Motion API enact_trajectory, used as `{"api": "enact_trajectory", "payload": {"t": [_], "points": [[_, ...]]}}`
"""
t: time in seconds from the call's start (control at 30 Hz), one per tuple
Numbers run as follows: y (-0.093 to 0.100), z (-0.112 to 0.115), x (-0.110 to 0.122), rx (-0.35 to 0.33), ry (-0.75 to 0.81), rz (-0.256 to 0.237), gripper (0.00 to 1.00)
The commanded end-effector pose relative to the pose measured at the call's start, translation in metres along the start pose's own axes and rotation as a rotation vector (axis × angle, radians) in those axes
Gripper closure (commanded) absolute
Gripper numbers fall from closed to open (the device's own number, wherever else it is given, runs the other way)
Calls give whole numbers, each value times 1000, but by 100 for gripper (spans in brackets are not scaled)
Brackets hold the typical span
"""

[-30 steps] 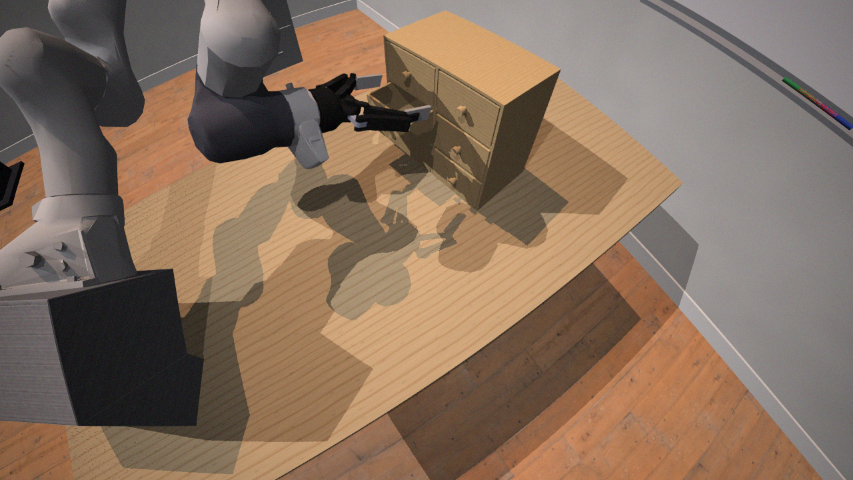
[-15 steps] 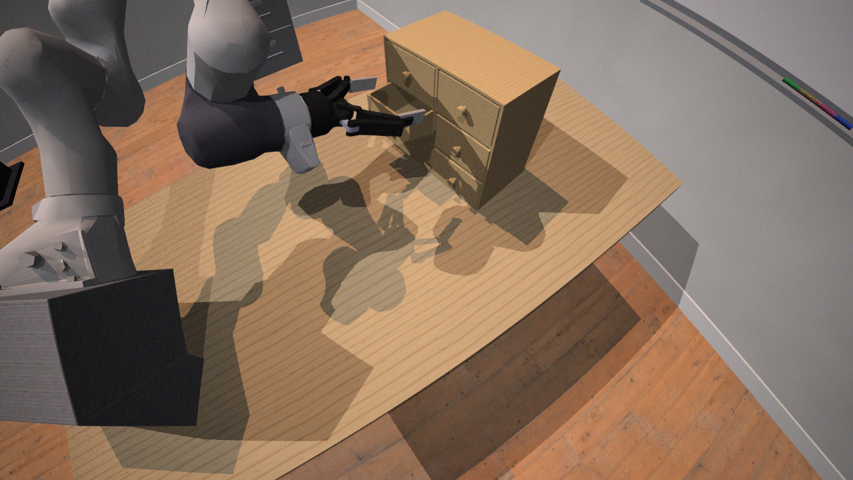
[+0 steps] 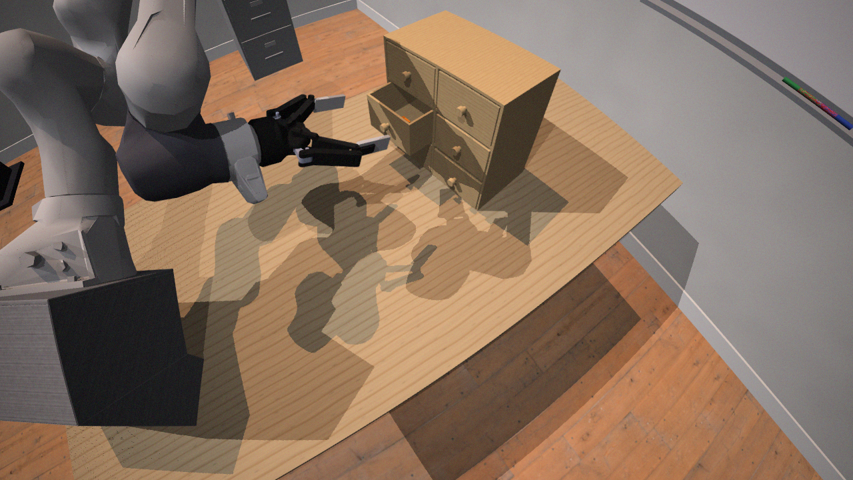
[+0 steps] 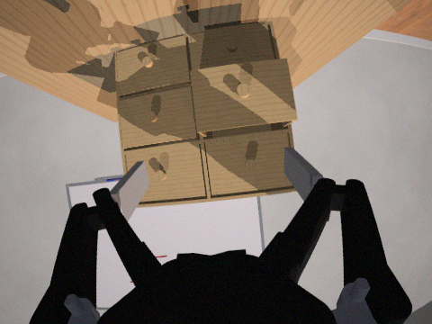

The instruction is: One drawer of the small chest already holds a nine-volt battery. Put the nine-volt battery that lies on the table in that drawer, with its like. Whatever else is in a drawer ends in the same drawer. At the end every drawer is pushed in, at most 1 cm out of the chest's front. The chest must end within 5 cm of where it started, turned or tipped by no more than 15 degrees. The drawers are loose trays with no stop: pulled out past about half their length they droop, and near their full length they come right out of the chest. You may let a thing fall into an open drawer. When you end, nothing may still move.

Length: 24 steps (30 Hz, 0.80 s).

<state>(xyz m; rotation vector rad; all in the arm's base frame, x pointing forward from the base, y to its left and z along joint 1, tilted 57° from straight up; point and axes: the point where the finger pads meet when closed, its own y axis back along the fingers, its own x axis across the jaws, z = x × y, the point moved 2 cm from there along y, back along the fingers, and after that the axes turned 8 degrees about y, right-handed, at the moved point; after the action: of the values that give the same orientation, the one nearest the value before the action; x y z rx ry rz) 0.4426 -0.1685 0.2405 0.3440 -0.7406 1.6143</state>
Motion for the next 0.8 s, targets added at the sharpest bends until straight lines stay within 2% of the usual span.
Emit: {"api": "enact_trajectory", "payload": {"t": [0.0,0.17,0.37,0.77], "points": [[14,-1,10,-14,52,46,0],[36,-8,9,-14,52,46,0],[54,-14,9,-14,52,46,0],[65,-17,9,-14,52,46,0]]}}
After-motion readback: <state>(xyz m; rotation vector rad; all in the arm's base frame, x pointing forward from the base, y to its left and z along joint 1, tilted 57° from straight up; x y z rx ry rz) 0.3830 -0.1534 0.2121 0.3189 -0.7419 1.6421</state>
